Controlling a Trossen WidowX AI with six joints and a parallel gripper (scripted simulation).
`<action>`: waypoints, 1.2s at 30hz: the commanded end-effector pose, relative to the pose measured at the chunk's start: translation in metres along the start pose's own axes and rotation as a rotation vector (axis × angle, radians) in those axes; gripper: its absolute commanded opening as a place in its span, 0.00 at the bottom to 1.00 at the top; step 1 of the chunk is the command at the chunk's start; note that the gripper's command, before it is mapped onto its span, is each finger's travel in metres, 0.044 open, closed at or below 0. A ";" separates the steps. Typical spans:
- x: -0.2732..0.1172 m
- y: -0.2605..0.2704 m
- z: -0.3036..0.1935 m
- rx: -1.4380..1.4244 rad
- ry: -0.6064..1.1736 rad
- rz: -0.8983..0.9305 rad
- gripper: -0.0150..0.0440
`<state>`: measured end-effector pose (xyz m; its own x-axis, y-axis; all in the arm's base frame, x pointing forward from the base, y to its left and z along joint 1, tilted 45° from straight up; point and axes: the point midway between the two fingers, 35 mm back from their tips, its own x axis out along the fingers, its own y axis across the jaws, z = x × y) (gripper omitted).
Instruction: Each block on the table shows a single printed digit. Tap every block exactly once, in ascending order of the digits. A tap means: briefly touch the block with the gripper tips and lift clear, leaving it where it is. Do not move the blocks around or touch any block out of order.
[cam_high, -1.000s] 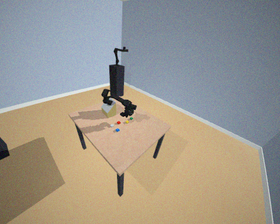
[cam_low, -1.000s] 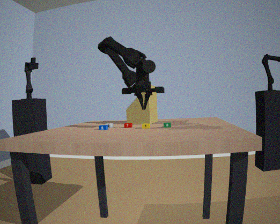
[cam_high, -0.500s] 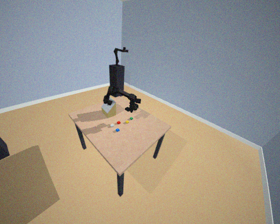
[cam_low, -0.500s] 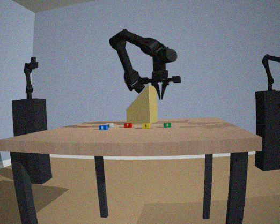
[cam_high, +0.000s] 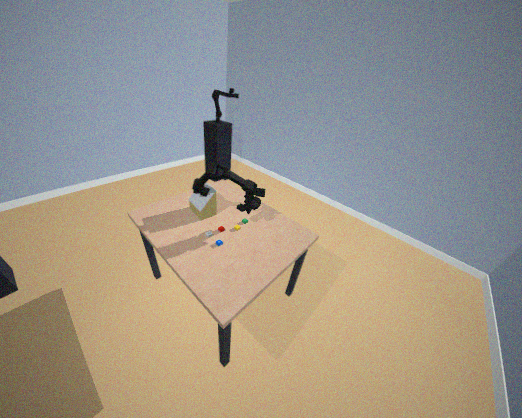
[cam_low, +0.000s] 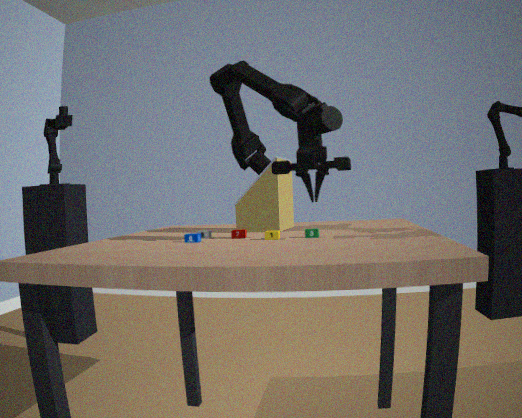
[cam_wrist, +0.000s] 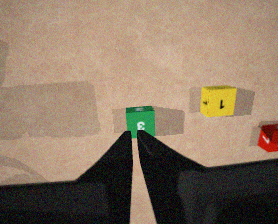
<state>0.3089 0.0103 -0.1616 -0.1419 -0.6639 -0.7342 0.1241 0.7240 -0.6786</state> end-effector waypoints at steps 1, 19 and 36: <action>0.038 -0.006 -0.012 -0.020 0.028 -0.024 0.29; 0.055 -0.006 -0.013 -0.020 0.028 -0.025 0.29; 0.038 -0.006 -0.012 -0.020 0.028 -0.024 0.29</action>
<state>0.2838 -0.0320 -0.1986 -0.1866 -0.6797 -0.7093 0.0929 0.7066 -0.7015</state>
